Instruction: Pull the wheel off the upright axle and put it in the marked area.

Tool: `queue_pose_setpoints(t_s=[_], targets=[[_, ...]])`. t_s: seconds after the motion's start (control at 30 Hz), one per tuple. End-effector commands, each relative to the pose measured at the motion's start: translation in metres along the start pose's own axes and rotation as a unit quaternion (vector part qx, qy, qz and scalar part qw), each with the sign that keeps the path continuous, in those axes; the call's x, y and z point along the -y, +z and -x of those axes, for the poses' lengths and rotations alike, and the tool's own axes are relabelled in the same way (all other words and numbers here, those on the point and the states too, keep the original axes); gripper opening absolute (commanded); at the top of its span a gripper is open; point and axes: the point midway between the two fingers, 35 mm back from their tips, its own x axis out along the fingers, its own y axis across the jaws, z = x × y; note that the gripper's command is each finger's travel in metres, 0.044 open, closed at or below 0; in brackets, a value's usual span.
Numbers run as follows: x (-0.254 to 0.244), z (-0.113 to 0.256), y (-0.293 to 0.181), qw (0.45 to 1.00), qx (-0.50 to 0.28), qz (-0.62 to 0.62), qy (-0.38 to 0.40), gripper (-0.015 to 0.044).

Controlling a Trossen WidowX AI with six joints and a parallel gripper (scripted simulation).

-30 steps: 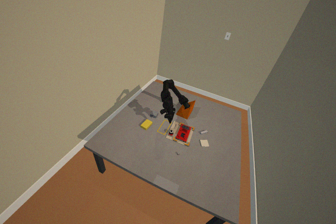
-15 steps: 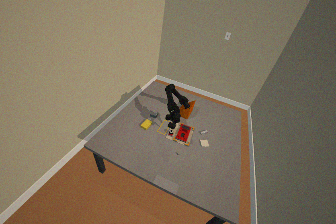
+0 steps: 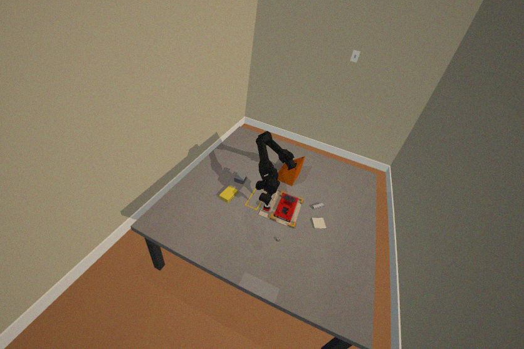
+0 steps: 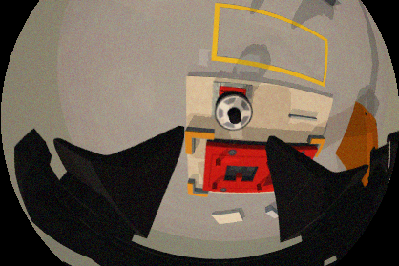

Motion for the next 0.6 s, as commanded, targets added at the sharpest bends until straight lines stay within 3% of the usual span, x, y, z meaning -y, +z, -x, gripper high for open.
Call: queue_pose_setpoints(t_s=[0.0,0.2,0.57], targets=[[0.004,-0.030,0.000,1.000,0.005,0.006,-0.013,0.0300],[0.009,-0.061,0.000,1.000,0.007,0.006,-0.013,0.0300],[0.009,-0.062,0.000,1.000,0.007,0.006,-0.013,0.0300]])
